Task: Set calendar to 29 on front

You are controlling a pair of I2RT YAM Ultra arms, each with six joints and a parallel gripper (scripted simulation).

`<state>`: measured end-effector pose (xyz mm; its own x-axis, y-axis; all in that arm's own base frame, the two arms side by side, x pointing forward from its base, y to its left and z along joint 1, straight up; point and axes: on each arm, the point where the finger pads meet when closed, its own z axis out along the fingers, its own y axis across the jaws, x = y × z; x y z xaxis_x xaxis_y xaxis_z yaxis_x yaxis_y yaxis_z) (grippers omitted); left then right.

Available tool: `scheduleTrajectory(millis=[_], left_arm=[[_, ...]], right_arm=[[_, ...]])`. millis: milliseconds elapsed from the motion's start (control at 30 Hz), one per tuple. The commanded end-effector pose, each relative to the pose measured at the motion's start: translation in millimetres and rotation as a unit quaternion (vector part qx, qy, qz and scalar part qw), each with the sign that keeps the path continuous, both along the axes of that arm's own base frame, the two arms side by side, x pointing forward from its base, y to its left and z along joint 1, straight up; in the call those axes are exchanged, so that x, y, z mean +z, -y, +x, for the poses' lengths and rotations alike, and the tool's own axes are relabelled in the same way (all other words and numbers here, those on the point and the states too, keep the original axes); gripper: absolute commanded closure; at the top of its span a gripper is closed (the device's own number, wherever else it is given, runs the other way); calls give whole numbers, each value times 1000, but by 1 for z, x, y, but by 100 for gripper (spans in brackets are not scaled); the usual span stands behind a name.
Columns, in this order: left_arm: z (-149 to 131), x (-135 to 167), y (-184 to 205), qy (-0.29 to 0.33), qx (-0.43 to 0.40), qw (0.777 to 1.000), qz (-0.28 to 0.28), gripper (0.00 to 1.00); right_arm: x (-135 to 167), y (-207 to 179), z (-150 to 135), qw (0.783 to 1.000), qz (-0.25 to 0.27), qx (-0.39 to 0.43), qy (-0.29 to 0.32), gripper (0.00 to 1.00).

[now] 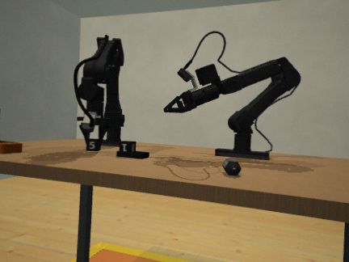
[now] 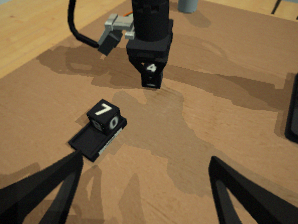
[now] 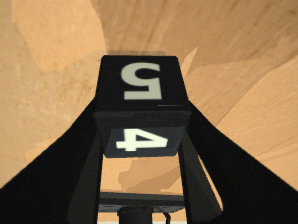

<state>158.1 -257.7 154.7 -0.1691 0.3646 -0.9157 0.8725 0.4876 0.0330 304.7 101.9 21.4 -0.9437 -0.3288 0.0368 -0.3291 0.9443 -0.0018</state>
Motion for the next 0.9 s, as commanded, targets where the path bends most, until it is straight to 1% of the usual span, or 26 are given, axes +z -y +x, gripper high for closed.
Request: scheduleTrajectory(millis=[0,100,233,300,333,467,600,800,867], left_arm=[[1,7,2,6,-2,1000,-11,0],[1,7,2,6,-2,1000,-11,0],[1,7,2,6,-2,1000,-11,0],[1,7,2,6,-2,1000,-11,0],[1,7,2,6,-2,1000,-11,0],[1,7,2,6,-2,1000,-11,0],[1,7,2,6,-2,1000,-11,0],[1,7,2,6,-2,1000,-11,0],[1,7,2,6,-2,1000,-11,0]], right_arm=[[14,-1,14,992,8,-125,26,65],[14,-3,13,983,8,-182,24,65],[14,-2,13,965,6,-261,22,65],[14,-2,13,965,6,-261,22,65],[14,-1,13,959,6,-282,22,65],[14,-1,13,927,7,-374,20,65],[14,-1,14,895,6,-445,20,65],[14,-2,13,836,9,-548,20,65],[14,-2,13,836,9,-548,20,65]])
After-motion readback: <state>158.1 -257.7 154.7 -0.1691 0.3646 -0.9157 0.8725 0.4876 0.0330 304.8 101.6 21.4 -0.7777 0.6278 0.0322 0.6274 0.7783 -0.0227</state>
